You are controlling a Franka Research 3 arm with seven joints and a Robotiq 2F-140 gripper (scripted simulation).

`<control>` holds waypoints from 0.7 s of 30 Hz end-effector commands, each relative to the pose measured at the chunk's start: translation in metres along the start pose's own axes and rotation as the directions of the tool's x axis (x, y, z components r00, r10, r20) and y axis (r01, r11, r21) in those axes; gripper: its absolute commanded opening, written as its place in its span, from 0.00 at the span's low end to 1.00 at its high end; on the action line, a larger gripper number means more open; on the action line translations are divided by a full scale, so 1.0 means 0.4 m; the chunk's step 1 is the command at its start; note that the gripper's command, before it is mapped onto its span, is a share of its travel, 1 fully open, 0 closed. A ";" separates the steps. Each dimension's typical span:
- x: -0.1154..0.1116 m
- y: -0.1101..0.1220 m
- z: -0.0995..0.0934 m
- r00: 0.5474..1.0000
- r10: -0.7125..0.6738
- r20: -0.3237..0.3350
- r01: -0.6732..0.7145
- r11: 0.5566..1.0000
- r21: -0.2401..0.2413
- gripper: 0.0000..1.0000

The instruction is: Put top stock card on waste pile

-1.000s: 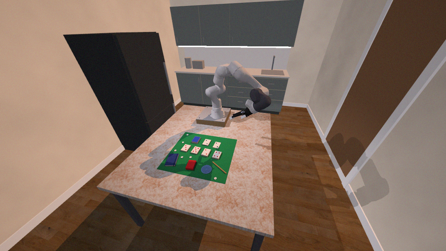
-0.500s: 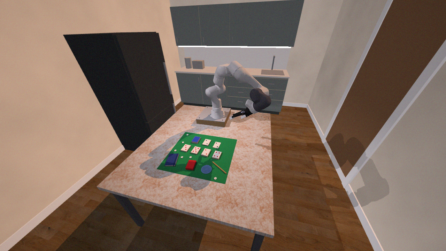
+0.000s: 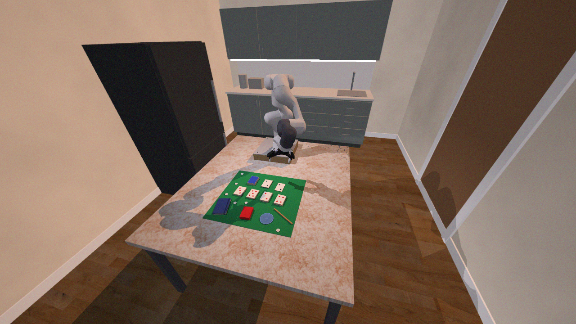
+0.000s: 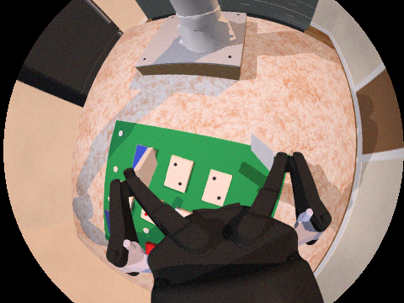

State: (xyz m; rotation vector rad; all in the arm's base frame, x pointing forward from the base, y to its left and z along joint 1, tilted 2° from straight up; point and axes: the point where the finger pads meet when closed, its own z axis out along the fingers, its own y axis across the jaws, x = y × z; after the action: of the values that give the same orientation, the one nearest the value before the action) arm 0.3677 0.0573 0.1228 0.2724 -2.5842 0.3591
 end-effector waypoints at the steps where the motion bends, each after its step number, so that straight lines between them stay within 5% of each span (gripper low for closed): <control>1: -0.095 -0.033 0.004 0.985 0.017 0.172 -0.005 0.998 -0.069 1.00; 2: -0.117 -0.163 0.070 0.961 0.104 0.256 -0.066 0.986 -0.154 1.00; 7: -0.086 -0.371 0.230 0.870 0.327 0.369 -0.219 0.927 -0.304 1.00; 10: -0.097 -0.484 0.294 0.828 0.384 0.408 -0.252 0.906 -0.340 1.00; 21: -0.103 -0.502 0.297 0.826 0.388 0.410 -0.255 0.904 -0.342 1.00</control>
State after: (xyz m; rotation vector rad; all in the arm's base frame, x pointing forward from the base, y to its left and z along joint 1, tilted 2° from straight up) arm 0.3915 -0.1610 0.0412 -0.3198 -3.0899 0.0337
